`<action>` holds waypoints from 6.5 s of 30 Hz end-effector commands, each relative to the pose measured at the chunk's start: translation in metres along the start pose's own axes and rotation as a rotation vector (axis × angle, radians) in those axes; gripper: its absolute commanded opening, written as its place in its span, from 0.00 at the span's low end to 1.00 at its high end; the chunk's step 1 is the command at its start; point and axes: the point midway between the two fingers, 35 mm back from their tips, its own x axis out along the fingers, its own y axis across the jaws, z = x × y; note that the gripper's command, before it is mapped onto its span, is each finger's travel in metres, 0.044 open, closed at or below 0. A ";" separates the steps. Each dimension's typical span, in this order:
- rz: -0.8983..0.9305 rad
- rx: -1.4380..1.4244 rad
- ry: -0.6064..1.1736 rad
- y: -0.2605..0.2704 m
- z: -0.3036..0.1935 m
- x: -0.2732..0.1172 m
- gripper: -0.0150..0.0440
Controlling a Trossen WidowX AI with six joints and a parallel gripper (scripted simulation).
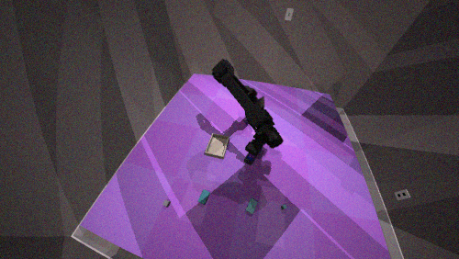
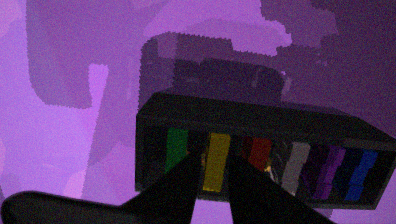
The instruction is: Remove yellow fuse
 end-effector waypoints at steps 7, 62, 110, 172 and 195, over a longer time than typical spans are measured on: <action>0.001 0.000 0.001 0.000 0.000 0.003 0.35; -0.001 -0.003 0.002 0.000 0.000 -0.017 0.25; -0.003 -0.006 0.002 0.000 0.000 -0.052 0.25; -0.008 -0.005 0.010 -0.108 -0.187 -0.028 0.25; -0.008 -0.005 0.010 -0.107 -0.187 -0.059 0.81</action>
